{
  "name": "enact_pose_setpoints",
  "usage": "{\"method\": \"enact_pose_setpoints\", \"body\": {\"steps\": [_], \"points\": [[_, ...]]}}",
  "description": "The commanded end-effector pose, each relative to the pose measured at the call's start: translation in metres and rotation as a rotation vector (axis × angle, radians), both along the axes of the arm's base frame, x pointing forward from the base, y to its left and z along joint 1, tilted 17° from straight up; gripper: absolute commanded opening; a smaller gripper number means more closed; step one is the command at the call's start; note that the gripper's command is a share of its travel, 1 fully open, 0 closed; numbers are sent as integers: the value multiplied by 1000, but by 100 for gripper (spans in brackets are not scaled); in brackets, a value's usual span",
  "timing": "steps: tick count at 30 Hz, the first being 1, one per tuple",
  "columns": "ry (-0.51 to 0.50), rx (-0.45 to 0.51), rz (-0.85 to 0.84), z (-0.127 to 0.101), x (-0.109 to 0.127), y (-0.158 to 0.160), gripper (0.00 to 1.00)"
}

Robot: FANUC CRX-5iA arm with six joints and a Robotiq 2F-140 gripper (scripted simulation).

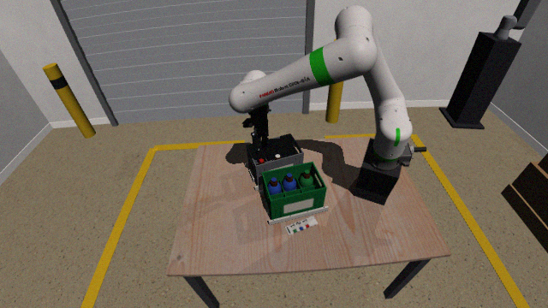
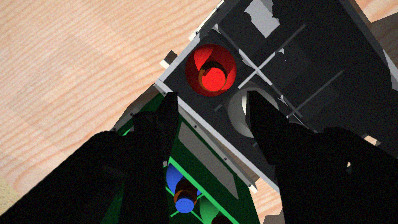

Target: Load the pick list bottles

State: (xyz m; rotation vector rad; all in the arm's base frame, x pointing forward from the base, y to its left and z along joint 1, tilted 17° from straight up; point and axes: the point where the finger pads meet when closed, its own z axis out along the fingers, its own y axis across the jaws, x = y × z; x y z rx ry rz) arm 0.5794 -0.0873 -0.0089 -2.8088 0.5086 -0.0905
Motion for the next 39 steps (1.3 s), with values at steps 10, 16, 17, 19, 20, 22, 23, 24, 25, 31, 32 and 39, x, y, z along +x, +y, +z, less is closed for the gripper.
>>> {"method": "enact_pose_setpoints", "body": {"steps": [10,16,17,19,20,22,23,24,25,31,32,39], "points": [[-1,0,1,-2,9,-14,44],[-1,0,0,-7,9,-12,44],[-1,0,0,-7,9,-12,44],[-1,0,0,-9,10,-12,44],[-1,0,0,-11,10,-11,44],[-1,0,1,-13,10,-10,44],[-1,0,1,-14,10,-10,44],[-1,0,1,-16,10,-10,44],[-1,0,1,-17,11,-9,44],[-1,0,1,-25,12,-7,44],[-1,0,1,-26,12,-7,44],[-1,0,1,-32,12,-5,44]]}}
